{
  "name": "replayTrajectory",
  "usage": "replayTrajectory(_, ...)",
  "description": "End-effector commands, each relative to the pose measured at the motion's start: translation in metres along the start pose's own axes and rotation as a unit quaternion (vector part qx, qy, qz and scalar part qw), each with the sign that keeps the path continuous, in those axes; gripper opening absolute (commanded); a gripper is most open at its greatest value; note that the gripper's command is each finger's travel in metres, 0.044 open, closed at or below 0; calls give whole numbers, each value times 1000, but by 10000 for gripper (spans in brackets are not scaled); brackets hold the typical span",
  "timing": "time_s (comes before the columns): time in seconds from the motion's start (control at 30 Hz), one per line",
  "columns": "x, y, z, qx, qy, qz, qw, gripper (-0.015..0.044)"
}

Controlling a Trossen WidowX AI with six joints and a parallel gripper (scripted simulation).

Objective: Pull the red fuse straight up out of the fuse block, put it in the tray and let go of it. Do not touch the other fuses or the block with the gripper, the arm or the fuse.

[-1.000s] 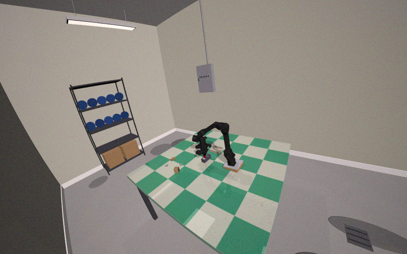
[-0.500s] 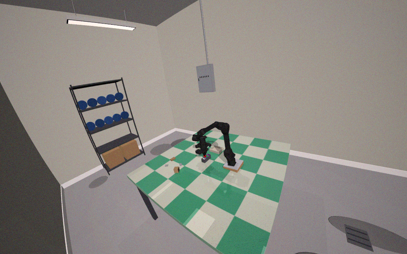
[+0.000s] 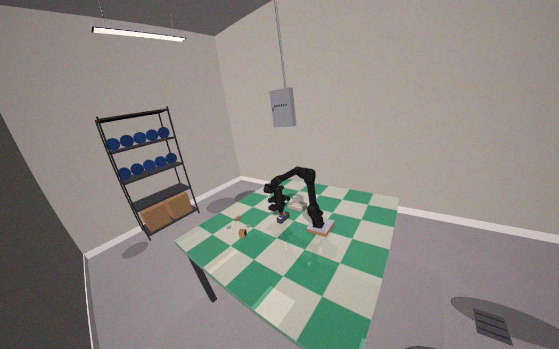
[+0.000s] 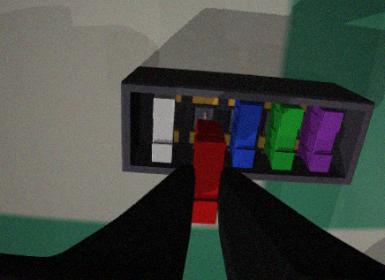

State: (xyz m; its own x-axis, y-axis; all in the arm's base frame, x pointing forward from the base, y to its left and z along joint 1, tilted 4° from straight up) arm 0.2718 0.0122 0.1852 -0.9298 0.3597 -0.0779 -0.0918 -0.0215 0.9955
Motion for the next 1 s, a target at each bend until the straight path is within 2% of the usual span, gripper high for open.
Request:
replayTrajectory(0.0,-1,8,0,0,3,-6,1000,0)
replayTrajectory(0.53,-3,22,-2,0,3,-6,1000,0)
replayTrajectory(0.97,-35,23,-56,5,3,-6,1000,0)
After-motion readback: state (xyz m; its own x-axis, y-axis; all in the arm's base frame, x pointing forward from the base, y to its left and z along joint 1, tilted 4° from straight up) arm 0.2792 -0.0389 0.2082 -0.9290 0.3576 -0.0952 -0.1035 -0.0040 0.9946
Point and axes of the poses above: the point midway between the two fingers, 35 mm back from their tips, its own y axis back along the fingers, its own z axis across the jaws, x = y × z, the point moved 8 cm from there along y, back along the fingers, and after that the axes turned 14 degrees about -y, right-handed, at the moved point
